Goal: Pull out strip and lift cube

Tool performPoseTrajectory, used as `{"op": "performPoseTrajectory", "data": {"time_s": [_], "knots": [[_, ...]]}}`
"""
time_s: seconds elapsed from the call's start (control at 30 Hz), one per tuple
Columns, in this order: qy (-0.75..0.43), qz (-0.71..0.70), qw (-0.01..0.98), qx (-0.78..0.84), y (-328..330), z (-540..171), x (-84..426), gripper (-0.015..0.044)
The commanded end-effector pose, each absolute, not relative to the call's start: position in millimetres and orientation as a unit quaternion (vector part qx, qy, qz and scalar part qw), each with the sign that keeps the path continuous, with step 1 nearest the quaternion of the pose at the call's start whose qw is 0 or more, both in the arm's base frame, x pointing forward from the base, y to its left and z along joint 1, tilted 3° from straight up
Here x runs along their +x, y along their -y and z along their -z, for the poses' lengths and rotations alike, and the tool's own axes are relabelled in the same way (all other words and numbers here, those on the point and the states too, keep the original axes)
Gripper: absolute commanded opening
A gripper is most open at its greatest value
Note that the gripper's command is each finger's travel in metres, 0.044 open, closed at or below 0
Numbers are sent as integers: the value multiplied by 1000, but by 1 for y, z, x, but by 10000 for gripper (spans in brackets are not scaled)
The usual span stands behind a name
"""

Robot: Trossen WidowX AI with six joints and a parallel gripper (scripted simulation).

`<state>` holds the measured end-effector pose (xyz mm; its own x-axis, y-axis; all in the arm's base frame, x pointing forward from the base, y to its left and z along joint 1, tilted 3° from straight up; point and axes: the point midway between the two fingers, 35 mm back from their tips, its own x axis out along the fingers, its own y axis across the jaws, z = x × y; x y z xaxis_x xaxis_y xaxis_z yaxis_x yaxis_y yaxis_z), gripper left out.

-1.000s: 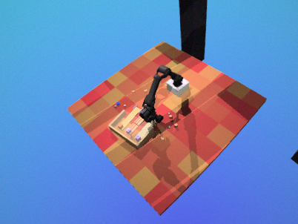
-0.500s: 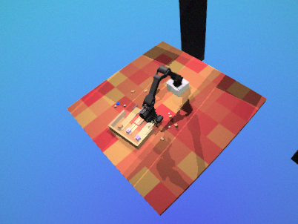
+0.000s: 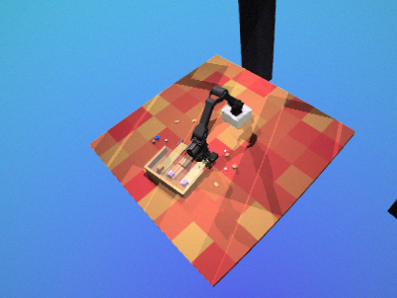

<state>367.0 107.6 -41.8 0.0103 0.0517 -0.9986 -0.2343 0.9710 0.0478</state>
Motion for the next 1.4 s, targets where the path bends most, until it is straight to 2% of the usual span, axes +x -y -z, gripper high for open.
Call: {"op": "performPoseTrajectory", "data": {"time_s": [0.0,1.37], "knots": [[-701,-98,703,-66,-105,45,356,0],[-703,-98,701,-66,-91,48,295,0]]}}
